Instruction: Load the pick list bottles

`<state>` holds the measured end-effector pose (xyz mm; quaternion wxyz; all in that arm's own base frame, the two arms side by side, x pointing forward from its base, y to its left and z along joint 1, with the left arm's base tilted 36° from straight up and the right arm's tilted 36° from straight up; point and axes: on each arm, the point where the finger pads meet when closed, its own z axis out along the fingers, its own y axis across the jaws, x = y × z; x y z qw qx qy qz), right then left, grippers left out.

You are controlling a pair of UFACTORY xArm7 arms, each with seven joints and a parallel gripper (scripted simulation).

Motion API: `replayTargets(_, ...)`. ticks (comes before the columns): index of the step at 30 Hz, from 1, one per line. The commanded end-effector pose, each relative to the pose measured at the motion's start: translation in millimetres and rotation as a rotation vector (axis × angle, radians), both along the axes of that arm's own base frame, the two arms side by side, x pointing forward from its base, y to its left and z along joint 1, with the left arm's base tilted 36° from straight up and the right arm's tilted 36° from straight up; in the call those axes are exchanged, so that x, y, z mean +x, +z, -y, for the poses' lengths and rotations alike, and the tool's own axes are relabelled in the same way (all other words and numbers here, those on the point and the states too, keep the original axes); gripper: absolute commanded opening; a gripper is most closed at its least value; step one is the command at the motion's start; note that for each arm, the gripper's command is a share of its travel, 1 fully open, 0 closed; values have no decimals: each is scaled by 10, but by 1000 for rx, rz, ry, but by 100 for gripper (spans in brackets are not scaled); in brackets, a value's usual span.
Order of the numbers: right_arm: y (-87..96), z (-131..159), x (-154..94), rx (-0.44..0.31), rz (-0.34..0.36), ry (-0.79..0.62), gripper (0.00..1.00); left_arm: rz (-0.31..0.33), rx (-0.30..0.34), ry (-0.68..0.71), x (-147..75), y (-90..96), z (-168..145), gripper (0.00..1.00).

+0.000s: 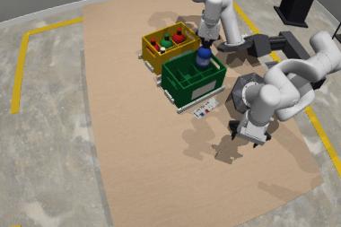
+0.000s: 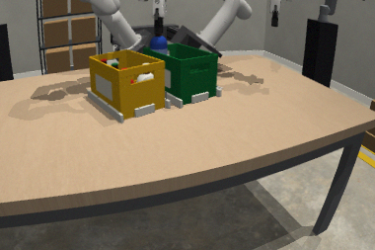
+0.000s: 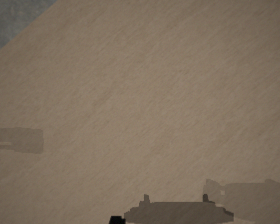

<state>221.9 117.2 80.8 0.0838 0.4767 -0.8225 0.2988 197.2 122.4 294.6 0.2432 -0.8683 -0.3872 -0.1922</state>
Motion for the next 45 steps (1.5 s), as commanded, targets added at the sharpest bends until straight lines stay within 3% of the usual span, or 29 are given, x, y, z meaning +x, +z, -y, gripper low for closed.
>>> replayTargets(1, -10, -4, 9, 3, 2, 2, 0, 3, 1, -1, 5, 13, 3, 100)
replayTargets(45, -335, 224, 69, 2, 2, 2, 0, 3, 1, -1, 5, 13, 3, 100)
